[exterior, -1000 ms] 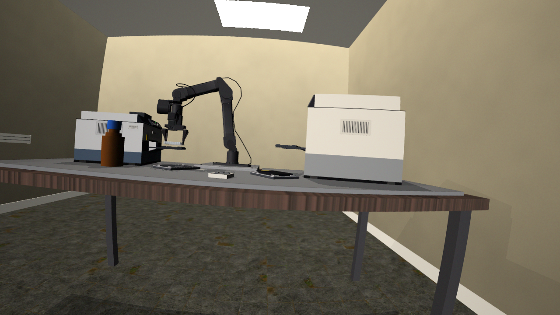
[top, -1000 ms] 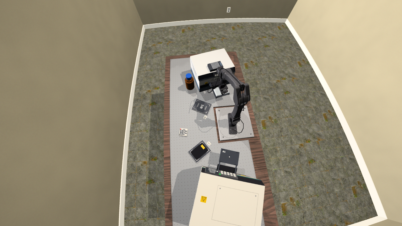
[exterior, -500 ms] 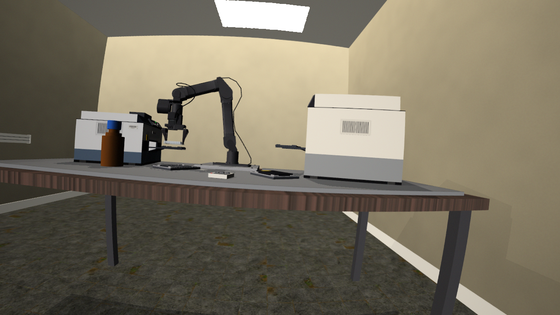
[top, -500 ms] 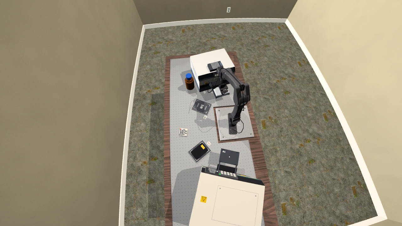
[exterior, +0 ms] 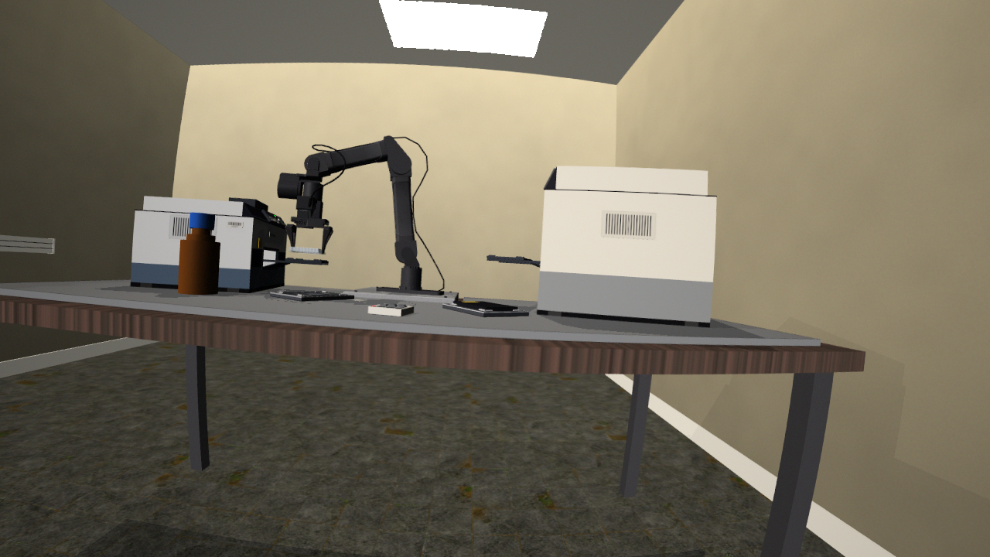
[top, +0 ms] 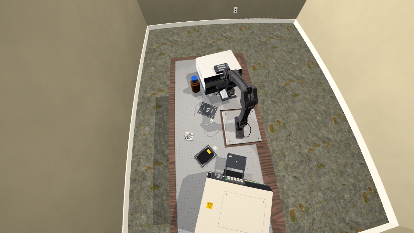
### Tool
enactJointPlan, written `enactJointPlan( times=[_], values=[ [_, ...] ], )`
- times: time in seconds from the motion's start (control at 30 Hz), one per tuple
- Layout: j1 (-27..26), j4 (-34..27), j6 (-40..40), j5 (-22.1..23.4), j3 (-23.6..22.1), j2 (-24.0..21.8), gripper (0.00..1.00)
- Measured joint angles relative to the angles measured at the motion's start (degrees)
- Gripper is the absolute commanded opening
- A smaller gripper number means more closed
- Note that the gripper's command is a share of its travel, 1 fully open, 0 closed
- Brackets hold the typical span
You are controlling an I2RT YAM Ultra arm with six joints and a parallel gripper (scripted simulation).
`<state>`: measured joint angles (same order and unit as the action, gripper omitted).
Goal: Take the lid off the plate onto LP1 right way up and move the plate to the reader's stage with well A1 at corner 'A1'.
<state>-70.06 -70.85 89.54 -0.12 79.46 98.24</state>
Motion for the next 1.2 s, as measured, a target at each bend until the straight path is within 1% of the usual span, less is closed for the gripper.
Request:
enactJointPlan(
  times=[1.2],
  values=[
    [0.00, -2.62, 0.00, 0.00, 1.64, -0.13, 0.86]
  ],
)
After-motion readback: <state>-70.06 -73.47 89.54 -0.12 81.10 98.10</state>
